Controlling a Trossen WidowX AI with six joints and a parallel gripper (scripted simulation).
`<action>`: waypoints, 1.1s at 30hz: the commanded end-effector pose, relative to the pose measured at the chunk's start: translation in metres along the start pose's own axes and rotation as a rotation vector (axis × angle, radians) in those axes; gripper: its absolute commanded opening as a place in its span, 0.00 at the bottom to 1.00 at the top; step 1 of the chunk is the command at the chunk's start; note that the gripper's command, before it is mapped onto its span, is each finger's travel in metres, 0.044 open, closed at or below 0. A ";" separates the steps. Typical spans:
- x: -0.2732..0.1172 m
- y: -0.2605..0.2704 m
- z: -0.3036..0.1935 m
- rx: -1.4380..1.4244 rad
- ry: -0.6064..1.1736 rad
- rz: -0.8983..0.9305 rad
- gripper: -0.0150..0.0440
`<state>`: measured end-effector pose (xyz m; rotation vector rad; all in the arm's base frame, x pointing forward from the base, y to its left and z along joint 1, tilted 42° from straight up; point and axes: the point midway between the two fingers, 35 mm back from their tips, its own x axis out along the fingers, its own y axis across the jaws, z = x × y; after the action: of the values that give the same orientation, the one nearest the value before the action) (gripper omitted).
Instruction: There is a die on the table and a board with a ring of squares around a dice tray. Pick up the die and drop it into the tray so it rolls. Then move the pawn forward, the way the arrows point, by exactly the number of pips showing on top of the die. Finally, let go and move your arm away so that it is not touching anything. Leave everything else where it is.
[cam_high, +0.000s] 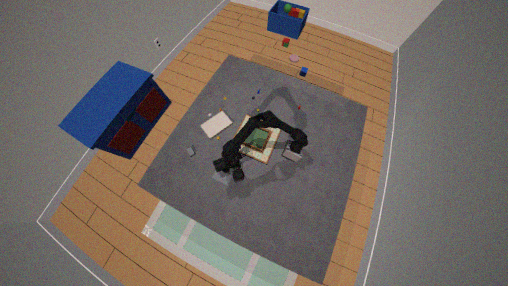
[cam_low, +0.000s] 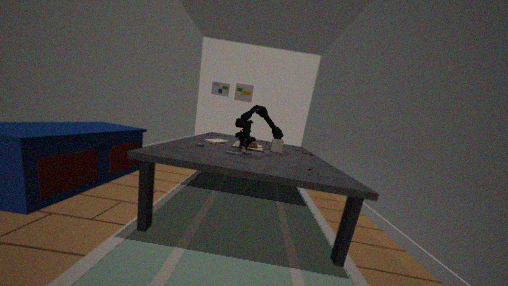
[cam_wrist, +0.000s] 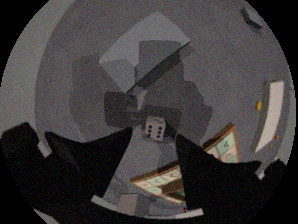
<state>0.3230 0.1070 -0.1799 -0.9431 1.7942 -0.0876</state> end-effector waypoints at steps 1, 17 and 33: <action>0.008 0.000 -0.002 -0.005 0.007 -0.003 0.72; 0.025 0.000 -0.002 -0.005 0.007 -0.004 0.54; -0.003 0.001 0.003 -0.005 0.006 -0.002 0.25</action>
<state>0.3192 0.0973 -0.1896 -0.9576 1.8120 -0.0905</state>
